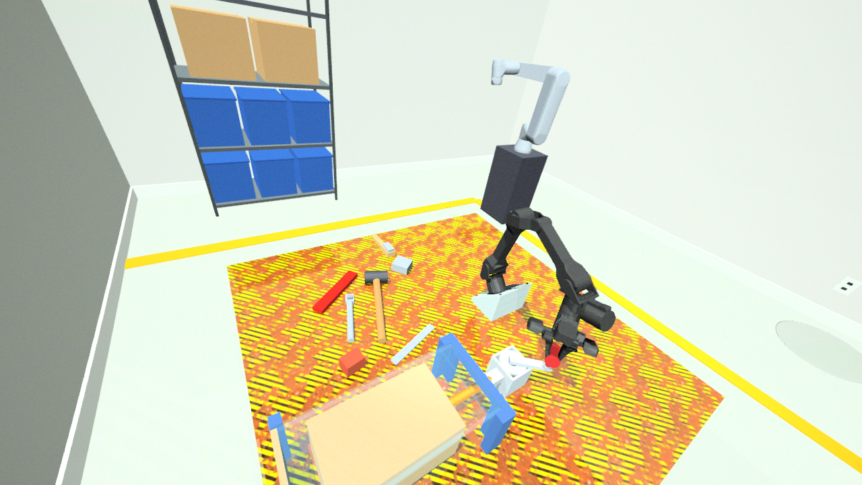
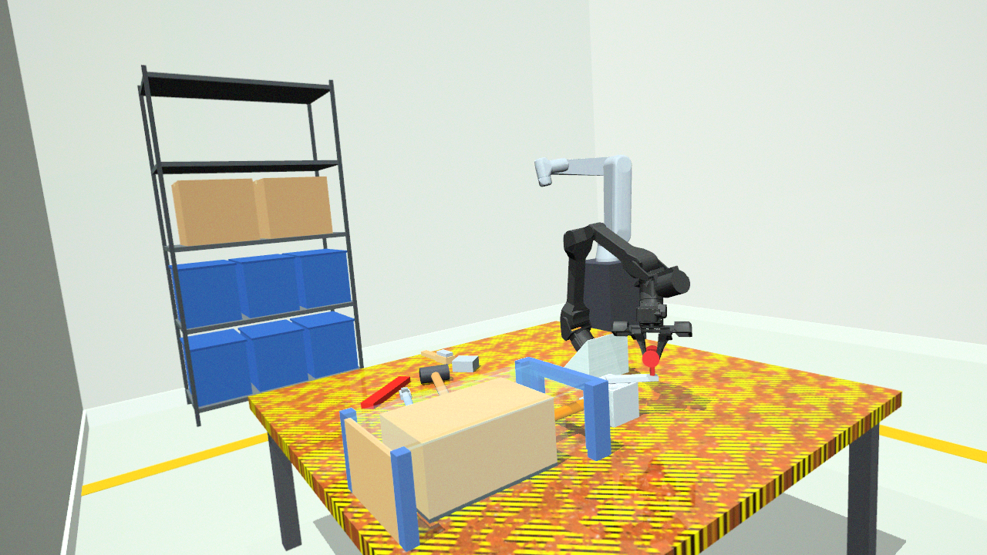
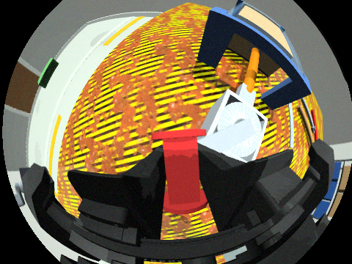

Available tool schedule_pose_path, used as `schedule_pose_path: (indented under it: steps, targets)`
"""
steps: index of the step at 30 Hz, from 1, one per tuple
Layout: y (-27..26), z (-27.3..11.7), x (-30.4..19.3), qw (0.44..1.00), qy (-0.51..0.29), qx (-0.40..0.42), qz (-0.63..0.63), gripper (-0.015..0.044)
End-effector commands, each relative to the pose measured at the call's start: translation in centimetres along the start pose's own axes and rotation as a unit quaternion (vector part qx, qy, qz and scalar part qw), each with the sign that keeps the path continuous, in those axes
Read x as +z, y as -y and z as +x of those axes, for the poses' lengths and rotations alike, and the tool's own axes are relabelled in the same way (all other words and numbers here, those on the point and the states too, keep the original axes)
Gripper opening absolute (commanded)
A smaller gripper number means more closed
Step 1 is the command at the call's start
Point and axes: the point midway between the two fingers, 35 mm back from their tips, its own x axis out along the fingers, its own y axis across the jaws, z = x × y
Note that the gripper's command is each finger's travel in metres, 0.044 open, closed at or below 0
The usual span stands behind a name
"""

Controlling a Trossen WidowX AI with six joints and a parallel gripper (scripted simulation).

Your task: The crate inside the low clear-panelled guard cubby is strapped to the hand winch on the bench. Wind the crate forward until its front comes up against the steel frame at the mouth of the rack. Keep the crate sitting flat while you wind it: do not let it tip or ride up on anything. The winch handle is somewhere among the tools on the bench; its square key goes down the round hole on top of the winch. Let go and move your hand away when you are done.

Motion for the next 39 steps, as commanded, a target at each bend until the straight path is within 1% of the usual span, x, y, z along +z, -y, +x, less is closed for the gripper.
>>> schedule_pose_path:
  steps: [1, 39]
  targets:
    - [0.4, -0.2, -1.4, 1.0, -0.011, -0.004, -0.005, 0.0]
    - [3.8, -1.9, -4.8, 1.0, -0.013, -0.005, -0.007, 0.0]
